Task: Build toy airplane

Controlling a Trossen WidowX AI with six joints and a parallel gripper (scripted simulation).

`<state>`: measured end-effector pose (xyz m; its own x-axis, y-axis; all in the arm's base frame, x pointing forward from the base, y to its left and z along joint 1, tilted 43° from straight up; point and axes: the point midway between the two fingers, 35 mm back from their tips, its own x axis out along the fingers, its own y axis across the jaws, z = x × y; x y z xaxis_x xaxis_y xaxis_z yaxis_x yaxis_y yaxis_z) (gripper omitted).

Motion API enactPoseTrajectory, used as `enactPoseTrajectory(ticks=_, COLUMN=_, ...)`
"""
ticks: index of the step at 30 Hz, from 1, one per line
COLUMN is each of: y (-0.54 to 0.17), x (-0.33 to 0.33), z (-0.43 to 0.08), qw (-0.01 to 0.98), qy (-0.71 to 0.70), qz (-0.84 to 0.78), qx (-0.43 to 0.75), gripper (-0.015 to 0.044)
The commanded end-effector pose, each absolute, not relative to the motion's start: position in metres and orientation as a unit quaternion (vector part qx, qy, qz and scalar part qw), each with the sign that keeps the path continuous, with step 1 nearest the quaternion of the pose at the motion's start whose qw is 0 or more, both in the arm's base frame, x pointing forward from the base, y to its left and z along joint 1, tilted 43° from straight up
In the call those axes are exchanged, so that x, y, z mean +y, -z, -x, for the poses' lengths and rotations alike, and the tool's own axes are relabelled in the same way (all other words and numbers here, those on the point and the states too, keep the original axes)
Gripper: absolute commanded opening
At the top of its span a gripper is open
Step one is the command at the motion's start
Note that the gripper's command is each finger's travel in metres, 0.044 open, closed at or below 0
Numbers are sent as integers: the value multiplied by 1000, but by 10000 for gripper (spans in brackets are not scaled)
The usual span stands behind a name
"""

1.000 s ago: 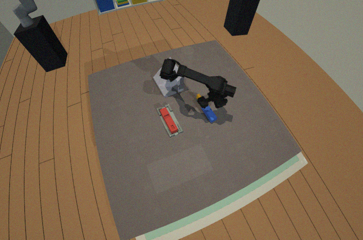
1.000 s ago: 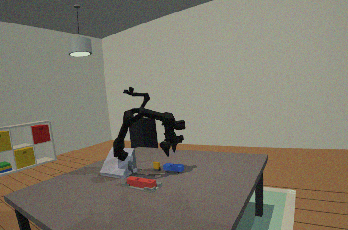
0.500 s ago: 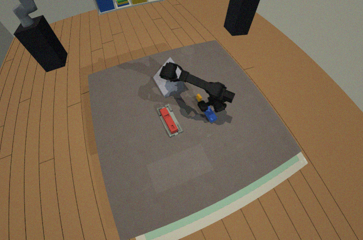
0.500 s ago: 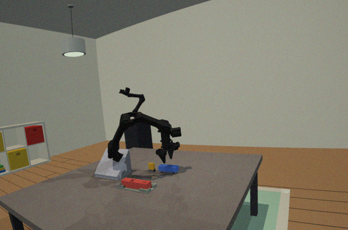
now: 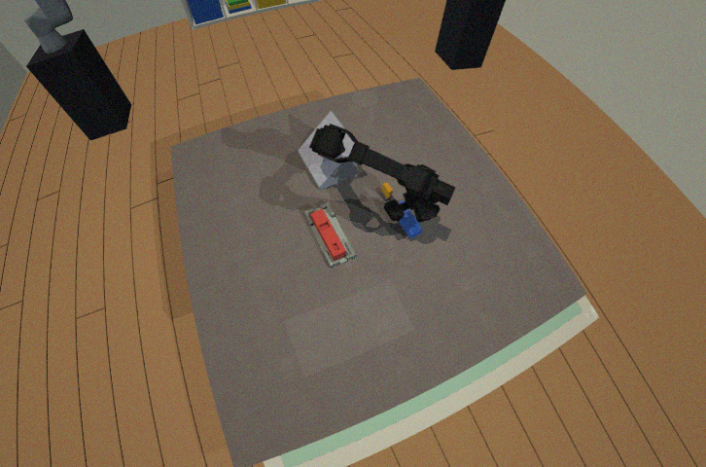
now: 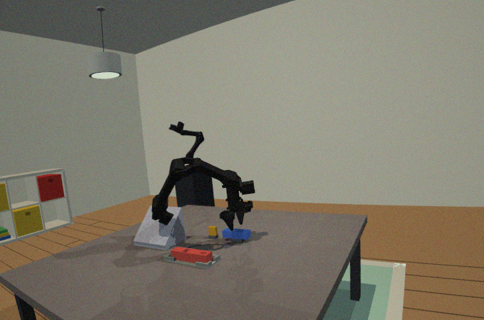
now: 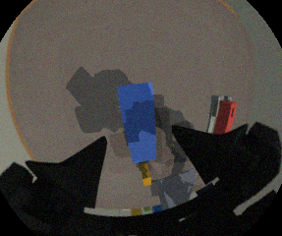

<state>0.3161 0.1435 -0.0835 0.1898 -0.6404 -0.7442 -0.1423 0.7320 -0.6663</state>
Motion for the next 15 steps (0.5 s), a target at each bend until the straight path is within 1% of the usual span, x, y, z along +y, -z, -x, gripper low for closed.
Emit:
enactPoseTrajectory(ticks=1, y=90, x=134, z=-316, qw=696, qy=180, qz=325, qx=614, gripper=440)
enactPoseTrajectory(ticks=15, y=107, x=119, z=-320, qw=696, qy=180, qz=325, qx=614, gripper=440)
